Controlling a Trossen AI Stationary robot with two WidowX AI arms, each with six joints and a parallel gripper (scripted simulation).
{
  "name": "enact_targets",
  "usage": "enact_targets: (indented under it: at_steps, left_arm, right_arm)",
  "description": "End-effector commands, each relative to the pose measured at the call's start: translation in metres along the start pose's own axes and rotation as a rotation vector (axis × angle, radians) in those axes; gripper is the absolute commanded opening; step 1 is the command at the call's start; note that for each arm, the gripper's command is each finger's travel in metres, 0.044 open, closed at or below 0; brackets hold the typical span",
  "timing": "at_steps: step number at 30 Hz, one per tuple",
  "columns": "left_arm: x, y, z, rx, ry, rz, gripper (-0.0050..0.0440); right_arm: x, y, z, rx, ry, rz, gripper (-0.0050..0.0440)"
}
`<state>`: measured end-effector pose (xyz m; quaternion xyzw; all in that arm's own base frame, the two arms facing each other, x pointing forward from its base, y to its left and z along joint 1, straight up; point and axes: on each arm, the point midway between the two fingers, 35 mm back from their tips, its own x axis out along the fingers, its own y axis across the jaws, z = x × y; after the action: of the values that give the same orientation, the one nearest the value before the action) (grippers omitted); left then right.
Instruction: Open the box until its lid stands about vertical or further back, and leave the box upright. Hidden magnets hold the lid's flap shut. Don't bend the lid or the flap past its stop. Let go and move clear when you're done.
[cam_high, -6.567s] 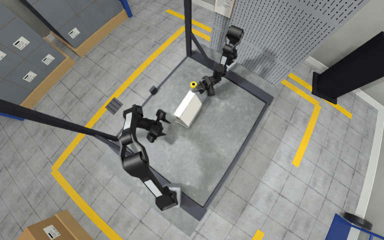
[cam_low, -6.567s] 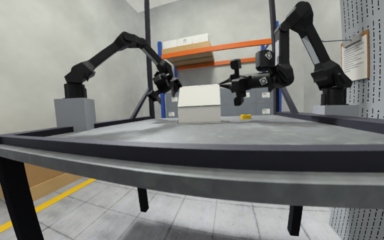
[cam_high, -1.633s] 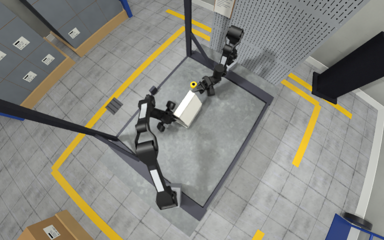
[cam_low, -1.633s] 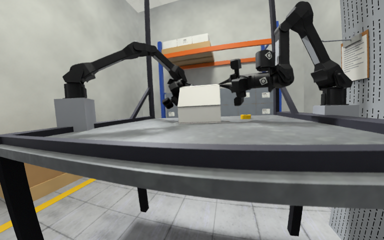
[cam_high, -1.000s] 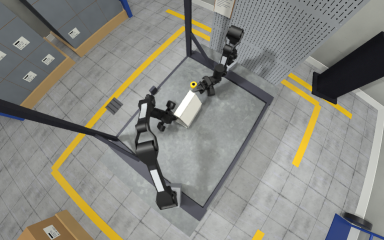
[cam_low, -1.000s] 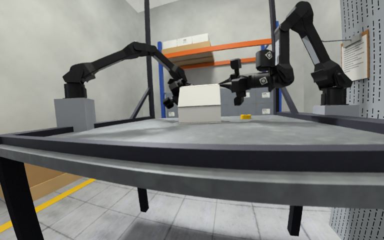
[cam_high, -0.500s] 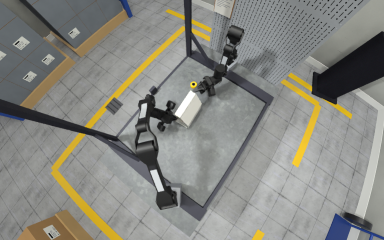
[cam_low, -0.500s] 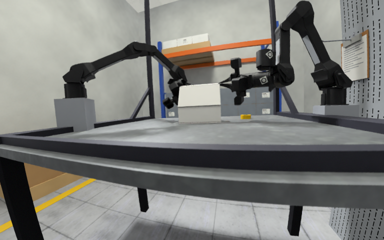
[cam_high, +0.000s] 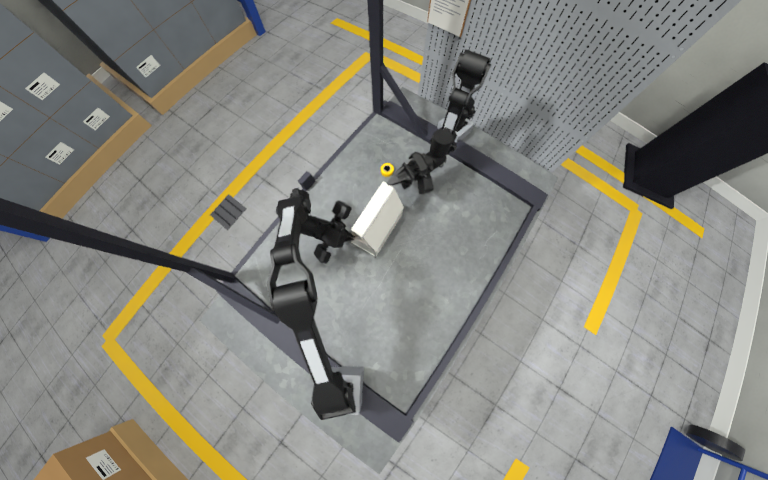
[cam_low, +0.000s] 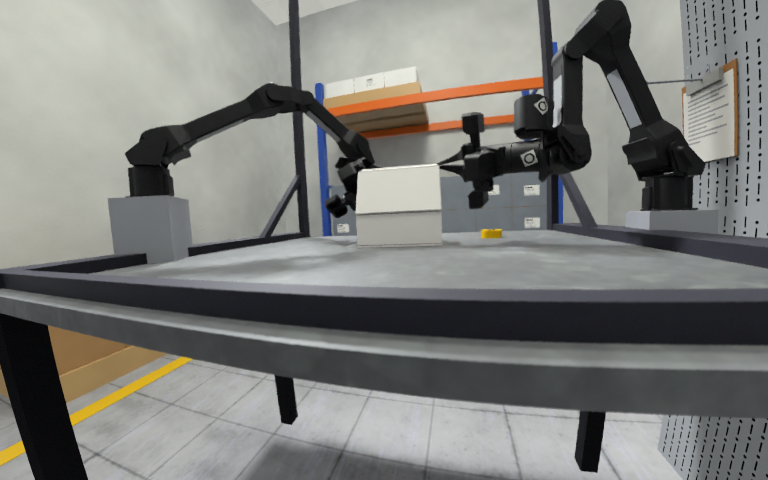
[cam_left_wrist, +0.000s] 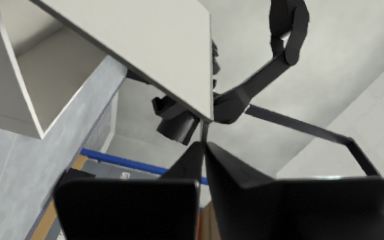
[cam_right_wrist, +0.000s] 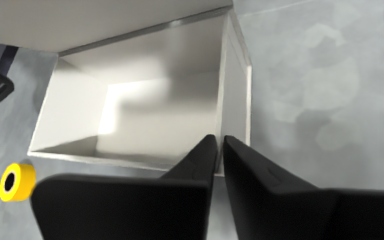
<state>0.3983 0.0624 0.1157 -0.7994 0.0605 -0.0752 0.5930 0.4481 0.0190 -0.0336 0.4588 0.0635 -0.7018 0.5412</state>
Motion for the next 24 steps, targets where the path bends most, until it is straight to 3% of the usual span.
enact_targets:
  at_steps: [1, 24]
  left_arm:
    - [0.001, -0.011, 0.000, 0.013, 0.011, -0.025, 0.0010]
    - [-0.005, -0.022, 0.010, 0.017, 0.015, -0.040, 0.0010]
  right_arm:
    - [-0.007, 0.004, 0.000, 0.014, 0.022, 0.001, 0.0023]
    - [-0.007, 0.004, 0.000, 0.014, 0.022, 0.001, 0.0024]
